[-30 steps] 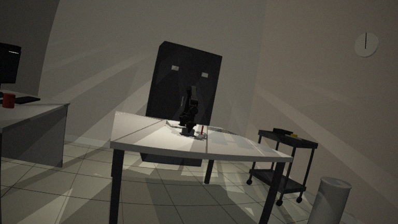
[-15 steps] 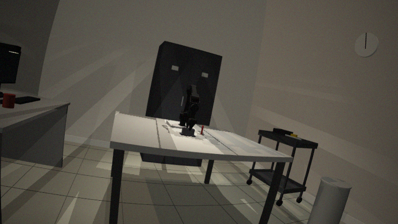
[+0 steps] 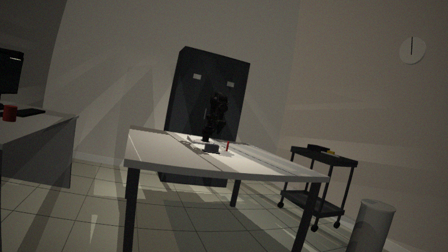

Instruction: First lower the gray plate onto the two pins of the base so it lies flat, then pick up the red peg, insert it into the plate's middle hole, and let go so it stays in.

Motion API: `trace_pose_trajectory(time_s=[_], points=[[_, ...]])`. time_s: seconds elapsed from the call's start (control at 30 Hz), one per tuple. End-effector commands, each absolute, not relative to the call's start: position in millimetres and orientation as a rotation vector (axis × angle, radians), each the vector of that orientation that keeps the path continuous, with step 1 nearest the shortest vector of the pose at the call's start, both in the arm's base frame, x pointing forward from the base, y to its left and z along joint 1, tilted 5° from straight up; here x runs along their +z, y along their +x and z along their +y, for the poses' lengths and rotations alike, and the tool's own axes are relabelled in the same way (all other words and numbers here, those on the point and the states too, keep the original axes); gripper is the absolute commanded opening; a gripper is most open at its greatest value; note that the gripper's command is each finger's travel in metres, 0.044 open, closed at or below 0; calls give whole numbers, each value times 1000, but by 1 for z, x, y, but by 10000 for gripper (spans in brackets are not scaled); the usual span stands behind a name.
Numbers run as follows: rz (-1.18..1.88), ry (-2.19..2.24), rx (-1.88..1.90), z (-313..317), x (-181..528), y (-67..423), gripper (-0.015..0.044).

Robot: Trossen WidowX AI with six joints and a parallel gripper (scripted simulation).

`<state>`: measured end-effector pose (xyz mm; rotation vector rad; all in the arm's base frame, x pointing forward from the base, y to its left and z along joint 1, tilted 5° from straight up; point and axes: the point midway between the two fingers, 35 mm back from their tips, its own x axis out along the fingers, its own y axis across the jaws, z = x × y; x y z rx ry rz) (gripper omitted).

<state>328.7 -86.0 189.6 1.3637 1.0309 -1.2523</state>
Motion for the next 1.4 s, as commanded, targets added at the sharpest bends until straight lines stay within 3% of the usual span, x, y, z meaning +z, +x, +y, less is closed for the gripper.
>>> trace_pose_trajectory(time_s=[0.0,0.37,1.37], points=[[1091,1284,-1177,-38,191,318,440],[1257,985,-902,88,178,228,440],[1259,980,-898,90,107,234,440]])
